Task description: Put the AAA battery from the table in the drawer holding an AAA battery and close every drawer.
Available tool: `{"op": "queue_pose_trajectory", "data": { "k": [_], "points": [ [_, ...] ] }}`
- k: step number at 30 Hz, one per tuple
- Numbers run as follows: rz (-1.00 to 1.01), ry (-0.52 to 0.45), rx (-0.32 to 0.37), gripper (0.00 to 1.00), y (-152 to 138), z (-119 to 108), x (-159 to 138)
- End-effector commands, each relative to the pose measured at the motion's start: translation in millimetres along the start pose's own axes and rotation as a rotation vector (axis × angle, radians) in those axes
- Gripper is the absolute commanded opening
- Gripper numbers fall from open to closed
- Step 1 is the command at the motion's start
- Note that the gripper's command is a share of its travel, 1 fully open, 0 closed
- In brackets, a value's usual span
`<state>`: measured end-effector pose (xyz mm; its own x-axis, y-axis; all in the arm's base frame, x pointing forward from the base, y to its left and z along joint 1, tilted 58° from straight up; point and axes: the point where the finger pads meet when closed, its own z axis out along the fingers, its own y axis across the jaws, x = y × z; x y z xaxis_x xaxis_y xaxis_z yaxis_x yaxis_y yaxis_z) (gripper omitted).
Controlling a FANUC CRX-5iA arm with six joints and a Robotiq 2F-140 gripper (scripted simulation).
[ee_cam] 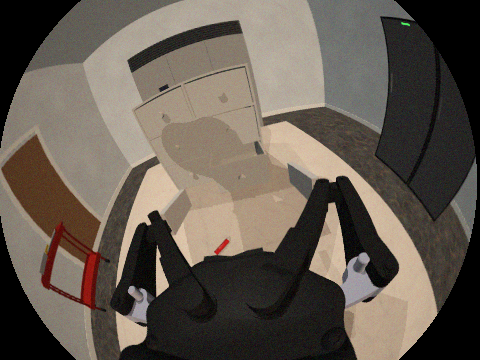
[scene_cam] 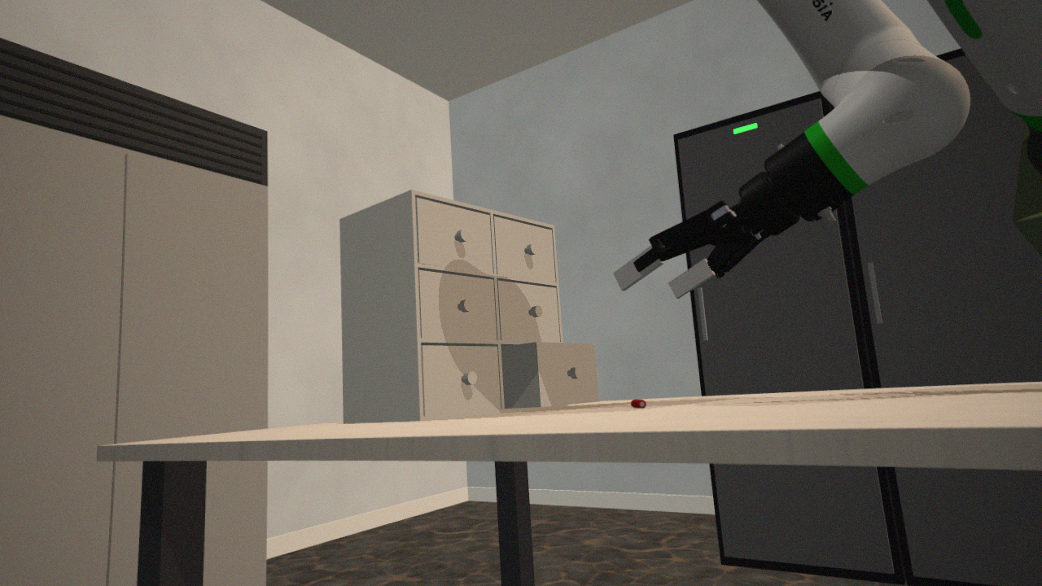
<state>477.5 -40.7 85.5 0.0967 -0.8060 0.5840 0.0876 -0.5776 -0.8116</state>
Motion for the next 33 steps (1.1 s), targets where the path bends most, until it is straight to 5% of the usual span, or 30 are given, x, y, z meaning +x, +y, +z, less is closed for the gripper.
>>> {"op": "queue_pose_trajectory", "data": {
  "k": [1,18,19,33],
  "points": [
    [0.003,0.015,-0.001,1.00,0.6,1.5,-1.0],
    [0.002,0.051,-0.002,1.00,1.0,5.3,-2.6],
    [0.002,0.051,-0.002,0.00,1.0,5.3,-2.6],
    [0.002,0.051,-0.002,0.00,1.0,5.3,-2.6]
  ]
}}
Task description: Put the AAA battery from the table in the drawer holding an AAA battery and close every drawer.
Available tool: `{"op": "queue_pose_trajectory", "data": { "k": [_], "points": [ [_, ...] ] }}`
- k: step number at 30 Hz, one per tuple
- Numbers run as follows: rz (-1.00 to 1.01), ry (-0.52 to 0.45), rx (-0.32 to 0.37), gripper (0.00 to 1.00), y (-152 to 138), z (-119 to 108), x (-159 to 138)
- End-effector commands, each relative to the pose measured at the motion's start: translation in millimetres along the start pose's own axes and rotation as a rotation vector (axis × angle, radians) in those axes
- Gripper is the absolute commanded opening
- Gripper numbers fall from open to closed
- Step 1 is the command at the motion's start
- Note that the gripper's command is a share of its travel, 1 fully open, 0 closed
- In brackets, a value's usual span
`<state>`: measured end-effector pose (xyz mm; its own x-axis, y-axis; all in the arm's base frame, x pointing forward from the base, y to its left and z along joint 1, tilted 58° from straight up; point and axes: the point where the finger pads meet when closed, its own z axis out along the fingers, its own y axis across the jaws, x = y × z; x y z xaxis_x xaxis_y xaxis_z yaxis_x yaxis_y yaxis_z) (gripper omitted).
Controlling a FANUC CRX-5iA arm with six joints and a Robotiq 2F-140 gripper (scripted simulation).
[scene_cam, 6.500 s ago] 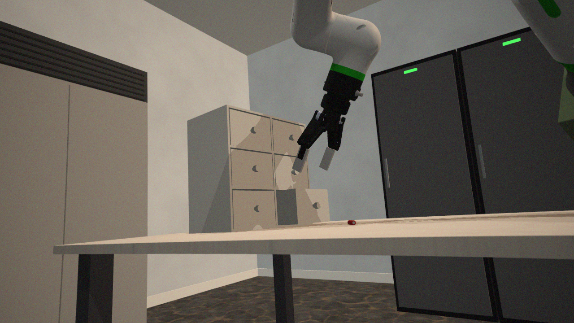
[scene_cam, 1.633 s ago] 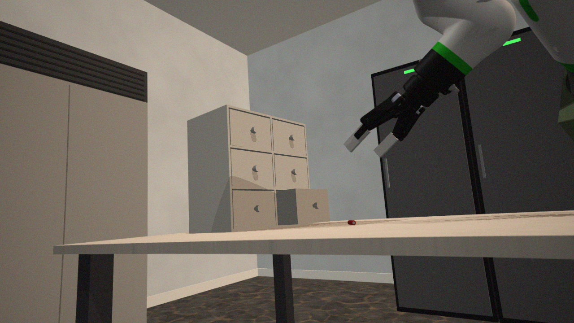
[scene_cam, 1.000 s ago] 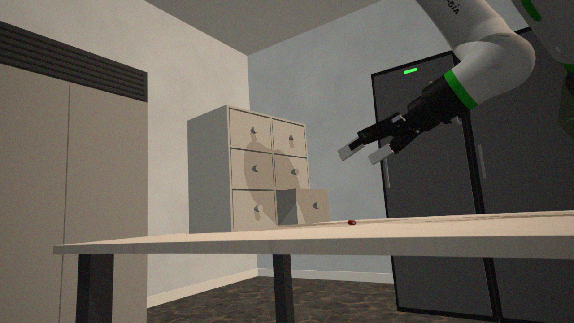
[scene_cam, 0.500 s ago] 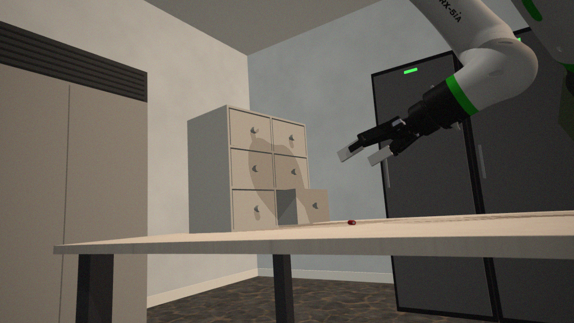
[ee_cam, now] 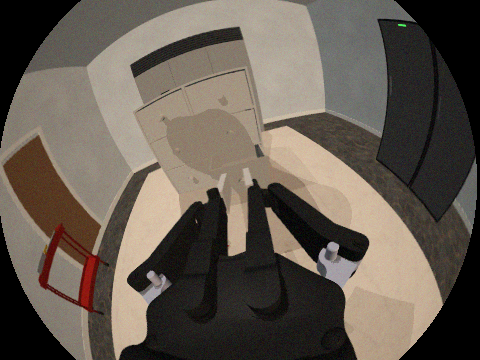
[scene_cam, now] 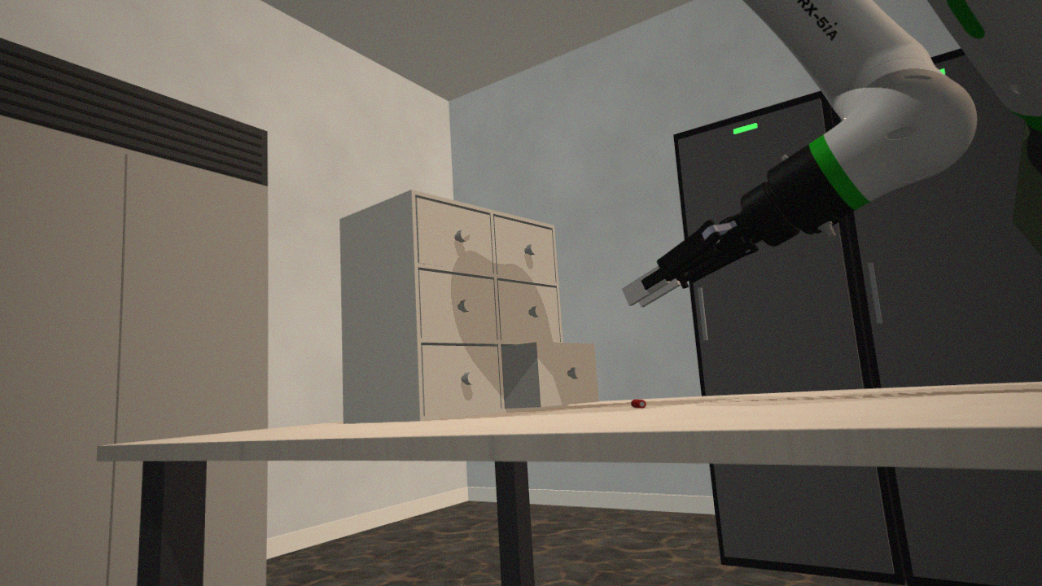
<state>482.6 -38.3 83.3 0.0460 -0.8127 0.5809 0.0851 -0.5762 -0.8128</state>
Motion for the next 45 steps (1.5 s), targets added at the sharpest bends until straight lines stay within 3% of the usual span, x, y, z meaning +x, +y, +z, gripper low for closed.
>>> {"op": "queue_pose_trajectory", "data": {
  "k": [1,18,33,45],
  "points": [
    [0.000,0.000,0.000,0.00,0,0,0],
    [0.000,0.000,0.000,0.00,0,15,-11],
    [0.000,0.000,0.000,0.00,0,80,-59],
    [0.000,0.000,0.000,0.00,0,95,-70]
  ]
}}
